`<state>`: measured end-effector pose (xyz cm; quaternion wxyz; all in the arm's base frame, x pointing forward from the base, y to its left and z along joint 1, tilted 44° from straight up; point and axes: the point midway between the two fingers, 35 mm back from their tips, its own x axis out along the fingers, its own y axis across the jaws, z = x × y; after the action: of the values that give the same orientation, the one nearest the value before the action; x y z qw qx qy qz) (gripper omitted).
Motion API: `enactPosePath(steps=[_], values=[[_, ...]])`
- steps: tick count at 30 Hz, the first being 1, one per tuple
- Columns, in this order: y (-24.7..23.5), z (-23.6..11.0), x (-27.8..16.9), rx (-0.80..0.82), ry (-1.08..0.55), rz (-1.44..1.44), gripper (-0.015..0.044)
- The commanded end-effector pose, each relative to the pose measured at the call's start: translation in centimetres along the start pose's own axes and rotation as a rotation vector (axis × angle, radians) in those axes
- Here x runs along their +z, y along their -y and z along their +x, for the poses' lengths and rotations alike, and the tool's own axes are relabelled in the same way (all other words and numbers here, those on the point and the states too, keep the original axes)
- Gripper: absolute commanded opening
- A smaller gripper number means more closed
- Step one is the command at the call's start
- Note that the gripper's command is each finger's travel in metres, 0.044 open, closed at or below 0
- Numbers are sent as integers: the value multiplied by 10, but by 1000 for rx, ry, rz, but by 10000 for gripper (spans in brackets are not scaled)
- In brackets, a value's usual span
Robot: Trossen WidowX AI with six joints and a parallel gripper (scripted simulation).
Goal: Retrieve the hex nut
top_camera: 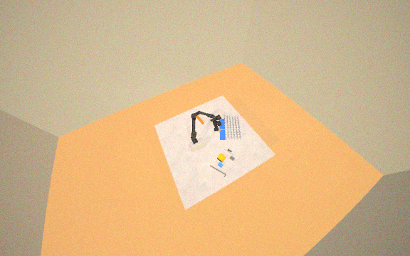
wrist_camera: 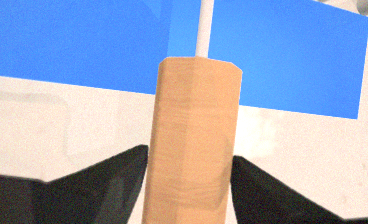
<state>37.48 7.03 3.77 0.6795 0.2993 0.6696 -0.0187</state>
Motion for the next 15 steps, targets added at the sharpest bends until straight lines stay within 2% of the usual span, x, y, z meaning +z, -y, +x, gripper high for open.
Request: enactPosePath(steps=[1, 15], values=[[-1, -3, 7, 8, 11, -2, 0], [-1, 0, 15, 8, 11, -2, 0]])
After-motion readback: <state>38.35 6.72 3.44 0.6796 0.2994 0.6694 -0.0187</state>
